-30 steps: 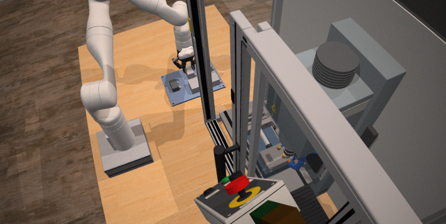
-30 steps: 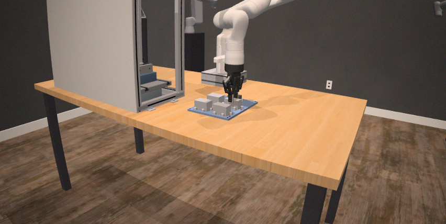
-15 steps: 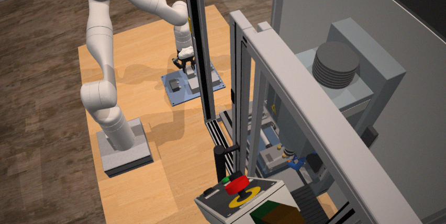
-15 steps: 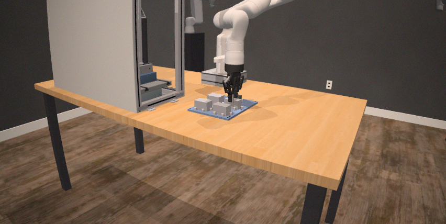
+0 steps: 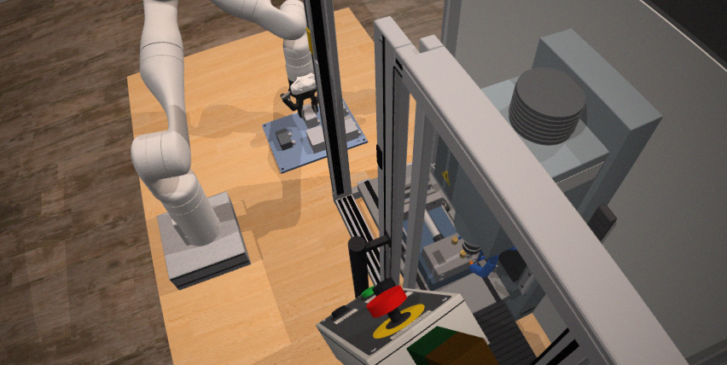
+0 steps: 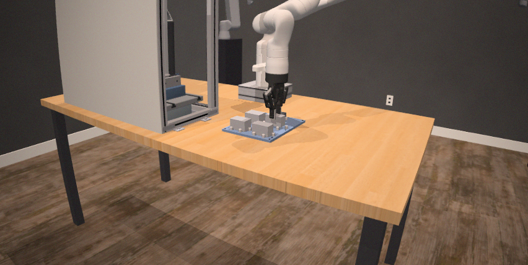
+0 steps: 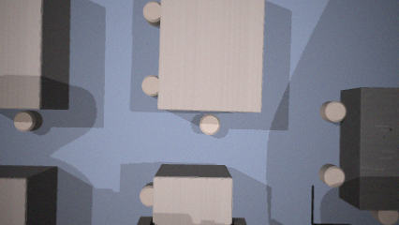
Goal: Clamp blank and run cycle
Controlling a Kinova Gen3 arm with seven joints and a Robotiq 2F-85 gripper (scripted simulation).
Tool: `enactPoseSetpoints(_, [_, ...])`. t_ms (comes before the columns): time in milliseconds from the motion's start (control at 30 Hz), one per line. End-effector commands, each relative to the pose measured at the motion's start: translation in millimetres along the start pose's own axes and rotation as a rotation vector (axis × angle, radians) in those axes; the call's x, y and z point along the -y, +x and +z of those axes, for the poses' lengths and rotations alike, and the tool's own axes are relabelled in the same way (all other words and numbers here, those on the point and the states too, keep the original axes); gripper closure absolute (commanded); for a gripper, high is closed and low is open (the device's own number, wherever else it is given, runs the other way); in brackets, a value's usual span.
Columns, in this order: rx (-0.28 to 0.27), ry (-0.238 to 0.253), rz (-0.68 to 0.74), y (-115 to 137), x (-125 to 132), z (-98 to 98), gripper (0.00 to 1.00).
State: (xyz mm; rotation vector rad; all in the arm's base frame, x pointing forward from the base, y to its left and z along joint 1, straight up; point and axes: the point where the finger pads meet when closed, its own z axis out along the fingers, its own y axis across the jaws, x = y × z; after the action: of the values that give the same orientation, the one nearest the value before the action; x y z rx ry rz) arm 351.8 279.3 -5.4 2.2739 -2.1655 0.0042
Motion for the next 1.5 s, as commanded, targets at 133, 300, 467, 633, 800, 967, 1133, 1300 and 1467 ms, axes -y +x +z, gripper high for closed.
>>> enactPoseSetpoints(133, [0.008,0.004,0.001,-3,0,-22.7,0.90])
enactPoseSetpoints(300, [0.008,0.004,0.001,-3,0,-22.7,0.90])
enactPoseSetpoints(467, [0.008,0.007,0.000,-1,2,-32.4,0.90])
enactPoseSetpoints(633, [0.009,0.004,0.001,-1,1,-50.4,0.90])
enactPoseSetpoints(800, [0.009,0.004,0.001,-1,1,-50.4,0.90])
enactPoseSetpoints(967, [0.009,0.004,0.001,-1,1,-50.4,0.90])
enactPoseSetpoints(1133, [0.009,0.004,0.001,0,2,-77.9,0.90])
enactPoseSetpoints(1300, [0.009,0.004,0.001,0,2,-77.9,0.90])
enactPoseSetpoints(1467, [0.009,0.004,0.001,0,2,-77.9,0.90])
